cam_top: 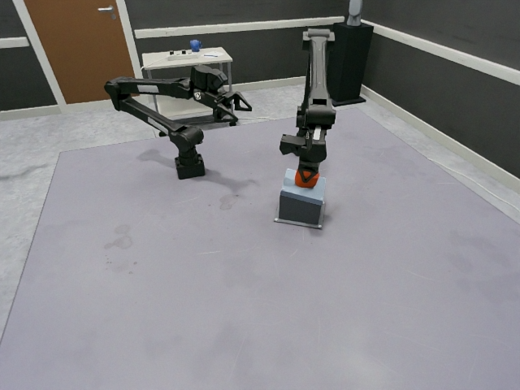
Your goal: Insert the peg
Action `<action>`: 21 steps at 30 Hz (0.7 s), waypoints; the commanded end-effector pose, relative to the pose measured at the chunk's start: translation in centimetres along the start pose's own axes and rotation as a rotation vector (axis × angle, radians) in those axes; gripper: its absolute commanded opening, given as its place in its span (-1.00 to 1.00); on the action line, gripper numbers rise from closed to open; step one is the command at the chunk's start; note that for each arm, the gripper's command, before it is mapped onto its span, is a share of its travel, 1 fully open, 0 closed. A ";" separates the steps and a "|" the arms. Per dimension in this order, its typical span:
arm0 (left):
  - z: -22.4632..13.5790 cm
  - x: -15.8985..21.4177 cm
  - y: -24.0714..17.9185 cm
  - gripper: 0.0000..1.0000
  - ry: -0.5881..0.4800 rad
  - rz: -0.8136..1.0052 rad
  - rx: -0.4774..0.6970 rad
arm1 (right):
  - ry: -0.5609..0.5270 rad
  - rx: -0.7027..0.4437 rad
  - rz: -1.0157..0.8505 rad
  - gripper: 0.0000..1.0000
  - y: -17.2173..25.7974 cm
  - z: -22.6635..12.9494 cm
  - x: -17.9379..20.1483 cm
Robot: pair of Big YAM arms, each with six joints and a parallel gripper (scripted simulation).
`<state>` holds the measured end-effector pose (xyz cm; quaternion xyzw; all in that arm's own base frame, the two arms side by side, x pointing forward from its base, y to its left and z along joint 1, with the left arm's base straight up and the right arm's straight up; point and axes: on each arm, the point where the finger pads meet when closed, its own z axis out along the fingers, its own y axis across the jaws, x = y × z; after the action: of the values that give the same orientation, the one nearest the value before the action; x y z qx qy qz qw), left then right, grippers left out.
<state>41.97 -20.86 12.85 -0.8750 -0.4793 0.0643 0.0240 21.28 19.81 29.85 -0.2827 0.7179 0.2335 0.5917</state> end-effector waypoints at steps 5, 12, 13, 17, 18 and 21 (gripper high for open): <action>0.4 -0.5 0.2 -0.20 0.011 -0.003 -0.025 | -0.040 0.001 0.000 1.00 0.0 -0.4 -2.2; 2.2 -0.4 0.1 -0.20 0.006 -0.003 -0.008 | -0.040 0.001 0.000 1.00 0.0 -0.4 -2.2; 2.4 -0.5 0.1 -0.20 0.006 -0.002 -0.006 | -0.040 0.001 0.000 1.00 0.0 -0.4 -2.2; 2.6 -0.6 0.1 -0.20 0.006 0.001 -0.004 | -0.040 0.001 0.000 1.00 0.0 -0.4 -2.2; 2.6 -0.6 0.1 -0.20 0.006 0.001 -0.004 | -0.040 0.001 0.000 1.00 0.0 -0.4 -2.2; -0.6 0.1 1.7 -0.20 0.009 0.004 -0.040 | -0.040 0.001 0.000 1.00 0.0 -0.4 -2.2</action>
<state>41.85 -20.95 12.07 -0.8750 -0.4803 0.0574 0.0188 21.28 19.81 29.85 -0.2827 0.7179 0.2335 0.5917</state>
